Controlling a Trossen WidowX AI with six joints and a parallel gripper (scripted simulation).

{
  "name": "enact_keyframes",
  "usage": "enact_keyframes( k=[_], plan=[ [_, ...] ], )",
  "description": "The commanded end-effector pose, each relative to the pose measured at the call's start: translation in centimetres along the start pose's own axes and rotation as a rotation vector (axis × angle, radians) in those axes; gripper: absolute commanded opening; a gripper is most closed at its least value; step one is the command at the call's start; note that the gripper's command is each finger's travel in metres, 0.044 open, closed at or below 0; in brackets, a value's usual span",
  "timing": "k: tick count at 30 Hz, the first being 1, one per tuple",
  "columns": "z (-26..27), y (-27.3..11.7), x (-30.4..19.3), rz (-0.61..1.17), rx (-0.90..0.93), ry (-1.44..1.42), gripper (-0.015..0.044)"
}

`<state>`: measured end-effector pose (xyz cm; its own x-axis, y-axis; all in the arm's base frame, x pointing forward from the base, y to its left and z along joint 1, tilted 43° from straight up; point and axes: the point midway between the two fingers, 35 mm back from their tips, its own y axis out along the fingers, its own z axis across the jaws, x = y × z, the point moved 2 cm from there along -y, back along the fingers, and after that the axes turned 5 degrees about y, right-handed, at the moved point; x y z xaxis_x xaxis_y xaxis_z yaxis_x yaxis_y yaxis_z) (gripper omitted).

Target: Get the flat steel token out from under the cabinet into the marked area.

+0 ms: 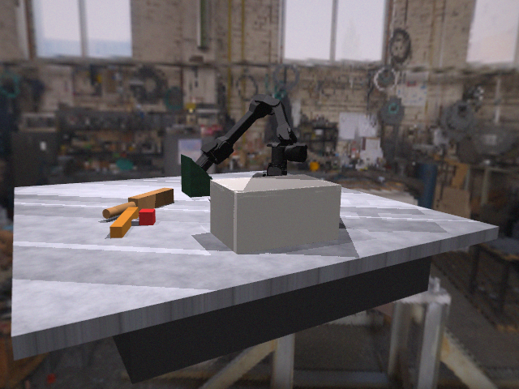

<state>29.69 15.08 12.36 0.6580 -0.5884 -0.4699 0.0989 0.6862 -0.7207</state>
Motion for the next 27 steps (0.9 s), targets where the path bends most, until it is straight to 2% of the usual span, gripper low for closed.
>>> enact_keyframes(
  k=[1, 5, 14, 18, 27],
  plan=[
    [-0.14, 0.29, -0.1, 0.001, 0.0, 0.007, 0.027],
    [0.02, 0.05, -0.02, 0.0, 0.001, -0.001, 0.0165],
    [0.02, 0.05, -0.02, 0.0, 0.001, -0.001, 0.0104],
    [0.02, 0.05, -0.02, 0.0, 0.001, -0.001, 0.0],
    [0.09, 0.06, 0.71, 0.0, 0.0, -0.002, 0.0]
  ],
)
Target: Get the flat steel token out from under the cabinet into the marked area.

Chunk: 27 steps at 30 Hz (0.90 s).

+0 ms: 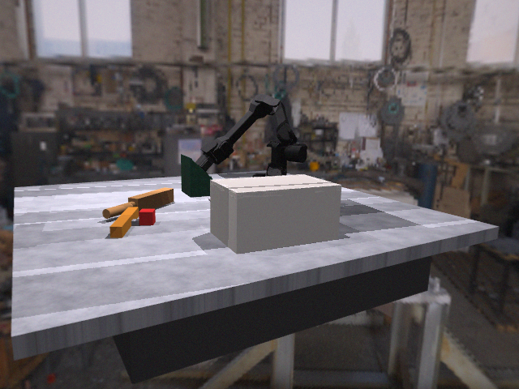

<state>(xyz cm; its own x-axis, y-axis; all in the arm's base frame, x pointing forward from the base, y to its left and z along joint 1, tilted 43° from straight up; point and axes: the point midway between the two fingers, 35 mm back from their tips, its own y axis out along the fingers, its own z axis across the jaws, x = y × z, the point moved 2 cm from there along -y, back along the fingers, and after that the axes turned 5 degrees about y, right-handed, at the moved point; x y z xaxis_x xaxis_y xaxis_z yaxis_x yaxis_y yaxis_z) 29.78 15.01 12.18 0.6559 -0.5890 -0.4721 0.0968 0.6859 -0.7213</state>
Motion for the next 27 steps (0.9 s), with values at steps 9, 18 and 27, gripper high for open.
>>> enact_keyframes(
  k=[9, 18, 27],
  plan=[
    [0.2, 0.0, 1.9, -0.002, 0.001, -0.007, 0.0],
    [0.3, 0.0, 3.2, -0.002, 0.001, -0.008, 0.0],
    [0.4, 0.0, 4.5, -0.003, 0.001, -0.008, 0.0]
  ],
)
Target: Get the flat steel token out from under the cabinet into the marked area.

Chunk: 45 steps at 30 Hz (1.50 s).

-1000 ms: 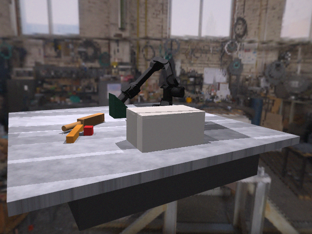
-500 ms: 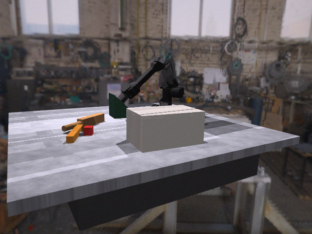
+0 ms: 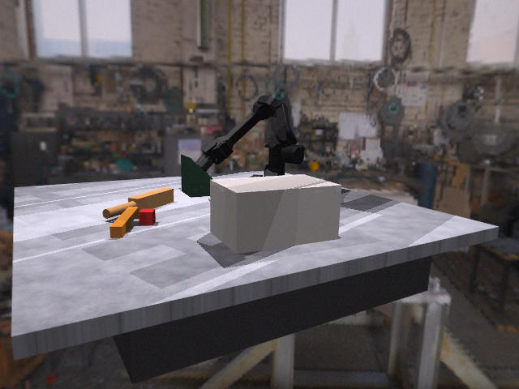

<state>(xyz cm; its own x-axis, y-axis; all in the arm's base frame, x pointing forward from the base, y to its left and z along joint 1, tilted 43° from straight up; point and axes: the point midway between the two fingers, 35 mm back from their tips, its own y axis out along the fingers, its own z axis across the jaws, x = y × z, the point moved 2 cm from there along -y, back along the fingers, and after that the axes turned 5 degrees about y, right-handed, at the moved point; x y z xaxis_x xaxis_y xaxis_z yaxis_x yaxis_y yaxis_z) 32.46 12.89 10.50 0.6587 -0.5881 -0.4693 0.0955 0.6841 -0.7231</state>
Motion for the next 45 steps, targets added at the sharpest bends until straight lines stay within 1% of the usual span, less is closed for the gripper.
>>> enact_keyframes(
  k=[1, 45],
  plan=[
    [0.2, 0.0, 0.8, -0.002, 0.003, -0.005, 0.0],
    [0.8, 0.0, 6.7, -0.004, 0.003, -0.006, 0.0]
  ],
)
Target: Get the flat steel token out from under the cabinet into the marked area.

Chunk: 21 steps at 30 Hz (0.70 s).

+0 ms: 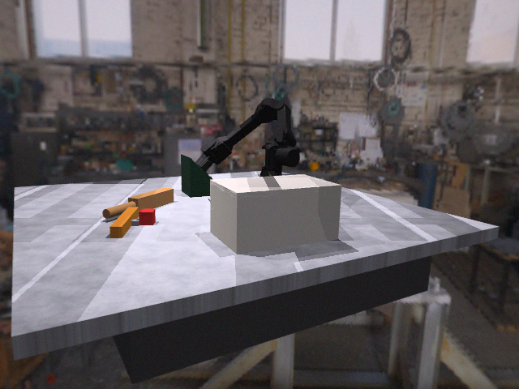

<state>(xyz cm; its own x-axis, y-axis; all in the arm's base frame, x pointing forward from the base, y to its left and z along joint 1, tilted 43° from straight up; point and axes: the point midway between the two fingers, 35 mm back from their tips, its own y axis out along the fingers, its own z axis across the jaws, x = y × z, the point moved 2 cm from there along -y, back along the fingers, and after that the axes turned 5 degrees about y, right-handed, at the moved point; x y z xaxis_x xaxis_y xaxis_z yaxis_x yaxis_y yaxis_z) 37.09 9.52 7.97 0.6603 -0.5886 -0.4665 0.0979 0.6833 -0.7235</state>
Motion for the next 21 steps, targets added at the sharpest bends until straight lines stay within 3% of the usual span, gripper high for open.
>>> enact_keyframes(
  k=[1, 21],
  plan=[
    [0.0, 0.0, 0.5, -0.002, 0.002, -0.004, 0.0],
    [-1.5, 0.1, 0.6, -0.002, 0.001, -0.003, 0.0]
  ],
)
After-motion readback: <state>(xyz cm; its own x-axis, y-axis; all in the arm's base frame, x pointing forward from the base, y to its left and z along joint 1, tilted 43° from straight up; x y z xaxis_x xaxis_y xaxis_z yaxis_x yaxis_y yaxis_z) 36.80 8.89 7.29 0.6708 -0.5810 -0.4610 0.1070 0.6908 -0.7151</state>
